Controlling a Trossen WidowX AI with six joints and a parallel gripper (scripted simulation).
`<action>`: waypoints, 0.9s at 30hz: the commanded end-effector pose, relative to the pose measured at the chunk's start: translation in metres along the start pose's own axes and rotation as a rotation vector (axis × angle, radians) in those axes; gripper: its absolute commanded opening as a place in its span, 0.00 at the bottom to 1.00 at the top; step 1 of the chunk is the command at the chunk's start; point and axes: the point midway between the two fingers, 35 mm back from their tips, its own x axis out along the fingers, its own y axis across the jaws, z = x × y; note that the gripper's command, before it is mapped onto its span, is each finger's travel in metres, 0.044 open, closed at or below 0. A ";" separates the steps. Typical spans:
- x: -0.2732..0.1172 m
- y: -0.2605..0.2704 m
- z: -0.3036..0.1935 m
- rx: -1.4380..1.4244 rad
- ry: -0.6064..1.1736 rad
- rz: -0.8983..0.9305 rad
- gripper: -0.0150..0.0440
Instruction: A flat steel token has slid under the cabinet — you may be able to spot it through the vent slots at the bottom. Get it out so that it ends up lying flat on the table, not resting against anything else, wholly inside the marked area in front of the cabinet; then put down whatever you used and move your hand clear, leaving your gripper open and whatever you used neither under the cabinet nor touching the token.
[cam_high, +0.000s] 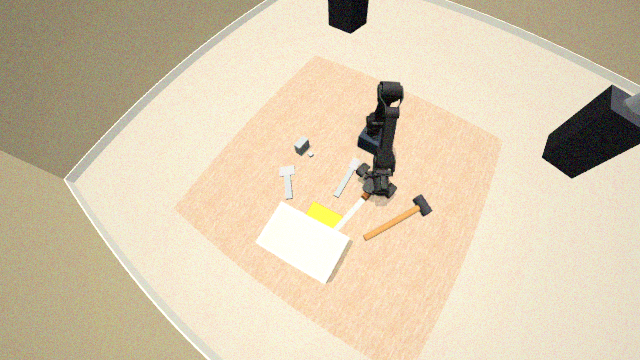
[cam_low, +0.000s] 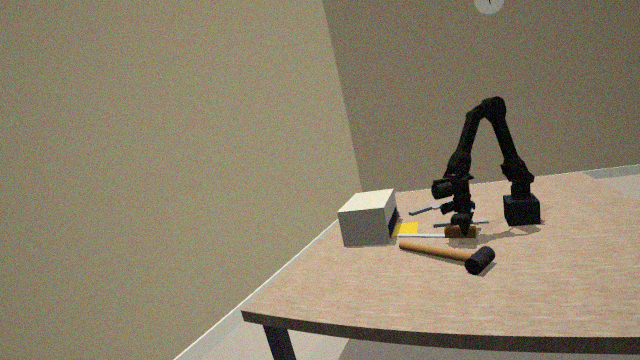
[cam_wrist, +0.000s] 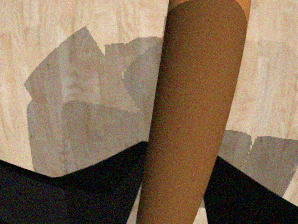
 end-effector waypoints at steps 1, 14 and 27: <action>0.000 0.001 0.006 -0.001 0.002 0.002 0.25; -0.001 0.001 0.024 -0.001 0.004 0.000 0.25; -0.001 0.001 0.041 -0.001 0.004 0.000 0.25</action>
